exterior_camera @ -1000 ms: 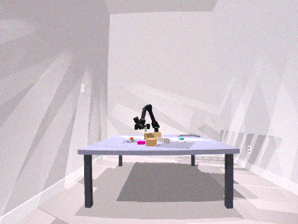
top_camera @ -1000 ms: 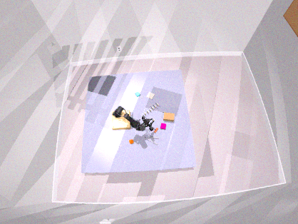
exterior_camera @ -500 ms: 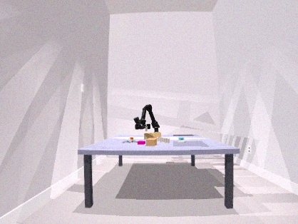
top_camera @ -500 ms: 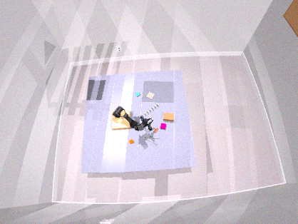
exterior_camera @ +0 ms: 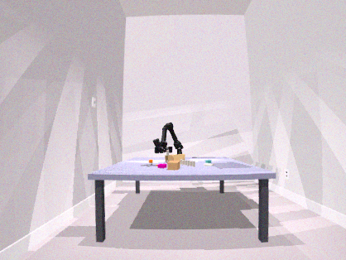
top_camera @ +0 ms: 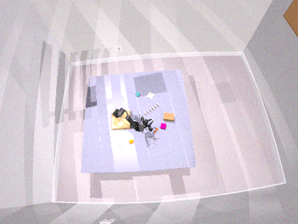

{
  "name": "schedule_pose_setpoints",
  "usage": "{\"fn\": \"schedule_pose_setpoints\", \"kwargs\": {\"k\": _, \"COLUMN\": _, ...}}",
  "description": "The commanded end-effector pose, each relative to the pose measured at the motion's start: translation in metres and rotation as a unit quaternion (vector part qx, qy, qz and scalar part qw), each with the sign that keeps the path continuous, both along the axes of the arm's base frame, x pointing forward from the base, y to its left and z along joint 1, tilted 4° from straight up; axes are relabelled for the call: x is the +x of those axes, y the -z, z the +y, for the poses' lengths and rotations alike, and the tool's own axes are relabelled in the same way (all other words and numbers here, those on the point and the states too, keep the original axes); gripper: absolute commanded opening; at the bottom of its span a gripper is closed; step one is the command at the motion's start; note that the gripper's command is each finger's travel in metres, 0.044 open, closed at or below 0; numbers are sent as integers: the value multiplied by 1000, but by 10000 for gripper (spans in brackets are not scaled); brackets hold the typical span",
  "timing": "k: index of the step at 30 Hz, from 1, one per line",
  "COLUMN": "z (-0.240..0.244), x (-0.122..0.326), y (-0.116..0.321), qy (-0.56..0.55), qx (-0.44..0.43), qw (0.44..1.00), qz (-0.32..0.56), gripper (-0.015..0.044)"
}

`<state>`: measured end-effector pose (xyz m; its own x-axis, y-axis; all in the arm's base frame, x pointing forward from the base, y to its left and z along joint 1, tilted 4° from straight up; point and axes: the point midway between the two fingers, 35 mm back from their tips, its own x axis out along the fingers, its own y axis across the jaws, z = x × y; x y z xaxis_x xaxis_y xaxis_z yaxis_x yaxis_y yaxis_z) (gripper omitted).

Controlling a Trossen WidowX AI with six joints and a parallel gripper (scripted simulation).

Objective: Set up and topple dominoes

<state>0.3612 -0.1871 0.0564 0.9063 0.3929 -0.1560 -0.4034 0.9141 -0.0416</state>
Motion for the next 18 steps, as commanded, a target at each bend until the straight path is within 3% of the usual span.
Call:
{"fn": "schedule_pose_setpoints", "kwargs": {"k": 1, "z": -2, "x": 1, "y": 16, "qy": -1, "qx": 2, "qw": 1000, "qz": 1, "gripper": 107}}
{"fn": "schedule_pose_setpoints", "kwargs": {"k": 18, "z": -1, "x": -1, "y": 77, "qy": 0, "qx": 1, "qw": 1000, "qz": 1, "gripper": 107}}
